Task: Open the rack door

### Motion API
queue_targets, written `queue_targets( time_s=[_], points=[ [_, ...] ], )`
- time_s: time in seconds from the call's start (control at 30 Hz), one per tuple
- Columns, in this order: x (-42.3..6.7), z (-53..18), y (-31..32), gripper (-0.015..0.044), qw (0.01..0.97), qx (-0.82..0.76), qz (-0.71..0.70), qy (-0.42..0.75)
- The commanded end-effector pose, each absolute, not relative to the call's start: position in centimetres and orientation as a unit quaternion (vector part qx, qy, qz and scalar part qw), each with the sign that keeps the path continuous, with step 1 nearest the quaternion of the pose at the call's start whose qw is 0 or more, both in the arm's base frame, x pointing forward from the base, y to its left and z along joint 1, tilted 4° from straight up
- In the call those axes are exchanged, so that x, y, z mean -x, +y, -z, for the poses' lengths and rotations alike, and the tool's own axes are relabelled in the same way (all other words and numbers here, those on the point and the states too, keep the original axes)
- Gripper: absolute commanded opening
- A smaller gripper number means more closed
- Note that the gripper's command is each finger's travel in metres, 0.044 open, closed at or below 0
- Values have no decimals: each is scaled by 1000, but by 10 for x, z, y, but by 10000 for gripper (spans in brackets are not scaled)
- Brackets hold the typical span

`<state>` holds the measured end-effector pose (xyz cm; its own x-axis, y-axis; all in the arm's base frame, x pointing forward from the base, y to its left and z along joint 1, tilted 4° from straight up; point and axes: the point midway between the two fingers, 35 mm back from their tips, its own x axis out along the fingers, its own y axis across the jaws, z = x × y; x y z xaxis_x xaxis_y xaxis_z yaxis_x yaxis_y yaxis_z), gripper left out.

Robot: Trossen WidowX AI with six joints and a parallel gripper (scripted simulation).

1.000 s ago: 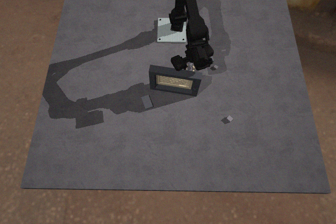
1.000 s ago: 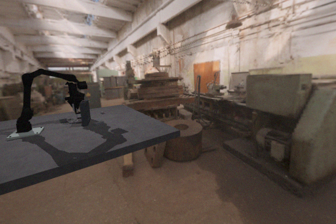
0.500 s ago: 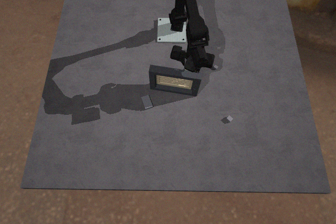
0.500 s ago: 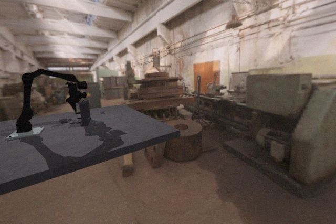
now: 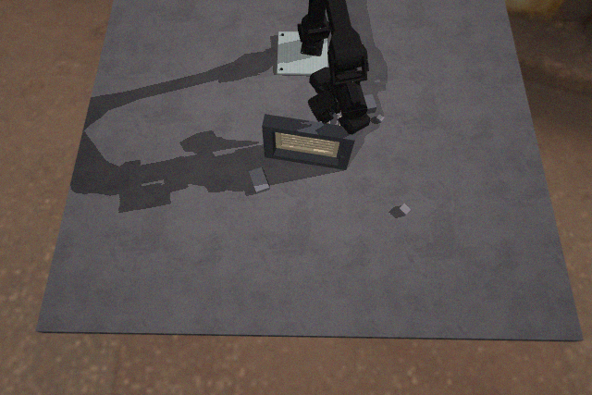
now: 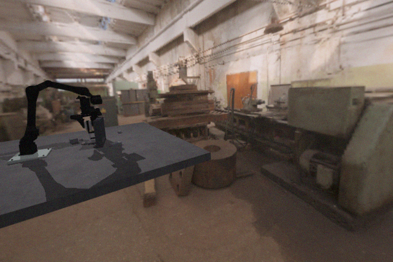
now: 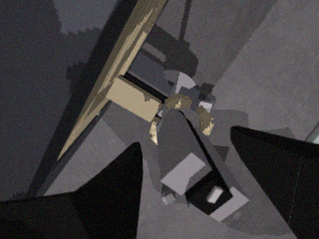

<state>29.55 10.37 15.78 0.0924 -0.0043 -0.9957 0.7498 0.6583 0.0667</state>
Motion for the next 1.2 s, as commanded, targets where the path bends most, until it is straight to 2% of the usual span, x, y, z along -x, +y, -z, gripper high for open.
queue_targets(
  time_s=[0.0,0.47,0.67,0.9,1.17],
  points=[
    [-295,-158,103,297,644,-363,335,584],
    [-295,-158,103,297,484,-558,512,438],
    [-295,-158,103,297,475,-566,519,429],
    [-295,-158,103,113,475,-566,519,429],
    [-295,-158,103,60,475,-566,519,429]
  ],
)
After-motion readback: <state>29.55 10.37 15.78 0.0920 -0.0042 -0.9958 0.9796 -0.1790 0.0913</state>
